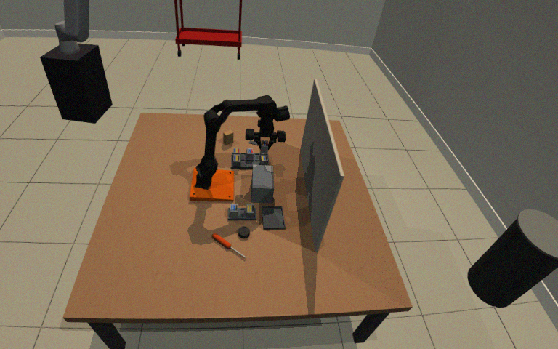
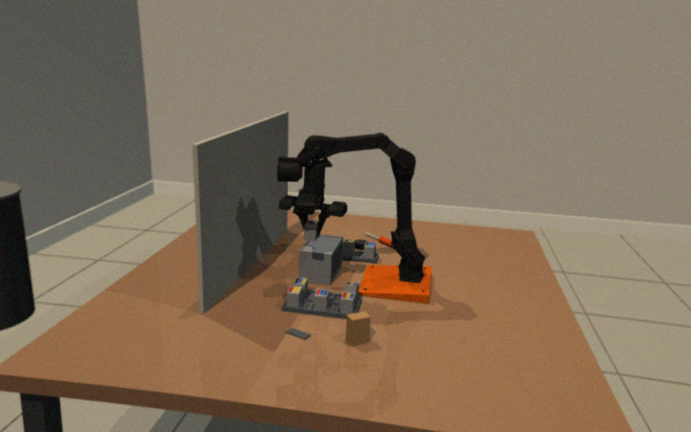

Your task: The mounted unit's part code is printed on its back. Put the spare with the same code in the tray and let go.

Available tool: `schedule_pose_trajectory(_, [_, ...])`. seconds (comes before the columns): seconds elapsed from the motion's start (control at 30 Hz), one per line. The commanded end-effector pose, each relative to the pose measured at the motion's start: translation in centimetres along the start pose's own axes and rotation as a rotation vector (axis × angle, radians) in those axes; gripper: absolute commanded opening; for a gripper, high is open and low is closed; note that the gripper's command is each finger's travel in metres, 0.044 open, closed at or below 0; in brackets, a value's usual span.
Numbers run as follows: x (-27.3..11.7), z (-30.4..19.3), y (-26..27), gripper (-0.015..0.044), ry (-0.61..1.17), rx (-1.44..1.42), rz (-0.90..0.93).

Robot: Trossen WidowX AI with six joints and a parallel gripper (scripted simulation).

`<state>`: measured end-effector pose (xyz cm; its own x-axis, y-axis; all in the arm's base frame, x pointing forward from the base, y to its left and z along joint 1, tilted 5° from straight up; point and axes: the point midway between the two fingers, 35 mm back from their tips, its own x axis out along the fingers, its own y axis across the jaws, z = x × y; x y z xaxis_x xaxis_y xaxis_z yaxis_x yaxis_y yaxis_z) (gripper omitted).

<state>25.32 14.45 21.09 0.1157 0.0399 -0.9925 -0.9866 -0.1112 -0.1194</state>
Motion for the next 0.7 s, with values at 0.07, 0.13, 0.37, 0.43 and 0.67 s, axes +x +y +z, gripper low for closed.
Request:
schedule_pose_trajectory(0.07, [0.0,-2.6,-1.9,0.0000,0.000,0.000,0.001])
schedule_pose_trajectory(0.13, [0.0,-3.5,-2.4,0.0000,0.001,0.001,0.002])
schedule_pose_trajectory(0.37, [-0.1,-6.5,-3.7,0.0000,0.011,0.048,0.003])
schedule_pose_trajectory(0.43, [-0.1,-7.4,-4.0,0.0000,0.013,0.058,0.004])
schedule_pose_trajectory(0.67, [-0.2,-10.8,-5.2,0.0000,0.012,0.091,0.000])
